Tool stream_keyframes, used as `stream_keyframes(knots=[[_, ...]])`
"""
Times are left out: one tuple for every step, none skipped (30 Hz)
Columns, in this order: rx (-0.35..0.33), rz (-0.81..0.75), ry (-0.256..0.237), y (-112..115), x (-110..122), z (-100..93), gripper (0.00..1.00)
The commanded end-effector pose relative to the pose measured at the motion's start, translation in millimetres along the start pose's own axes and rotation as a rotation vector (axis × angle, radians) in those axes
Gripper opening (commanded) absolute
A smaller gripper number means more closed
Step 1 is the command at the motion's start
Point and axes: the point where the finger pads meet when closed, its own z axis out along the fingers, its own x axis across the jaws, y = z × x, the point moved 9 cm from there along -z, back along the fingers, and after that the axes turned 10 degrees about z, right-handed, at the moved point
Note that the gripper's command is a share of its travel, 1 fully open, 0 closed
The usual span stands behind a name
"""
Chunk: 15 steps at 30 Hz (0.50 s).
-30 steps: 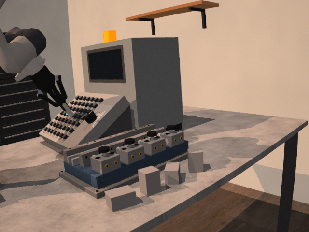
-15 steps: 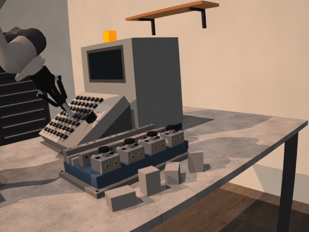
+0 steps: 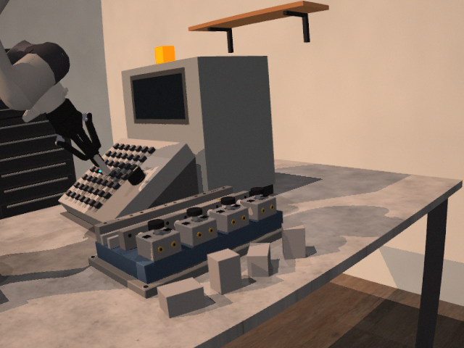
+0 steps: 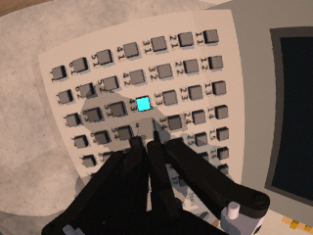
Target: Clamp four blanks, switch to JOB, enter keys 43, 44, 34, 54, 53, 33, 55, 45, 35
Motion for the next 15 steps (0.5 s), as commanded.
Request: stream_keyframes(knots=[[0.002,0.008,0.001,0.4,1.5,0.4,0.00],[0.002,0.008,0.001,0.4,1.5,0.4,0.00],[0.002,0.008,0.001,0.4,1.5,0.4,0.00],[0.002,0.008,0.001,0.4,1.5,0.4,0.00],[0.002,0.008,0.001,0.4,1.5,0.4,0.00],[0.002,0.008,0.001,0.4,1.5,0.4,0.00],[0.002,0.008,0.001,0.4,1.5,0.4,0.00],[0.002,0.008,0.001,0.4,1.5,0.2,0.00],[0.002,0.008,0.001,0.3,1.5,0.0,0.00],[0.002,0.008,0.001,0.3,1.5,-0.4,0.00],[0.002,0.008,0.001,0.3,1.5,-0.9,0.00],[0.002,0.008,0.001,0.3,1.5,-1.6,0.00],[0.002,0.008,0.001,0.3,1.5,-2.4,0.00],[0.002,0.008,0.001,0.3,1.5,-2.4,0.00],[0.002,0.008,0.001,0.3,1.5,-2.4,0.00]])
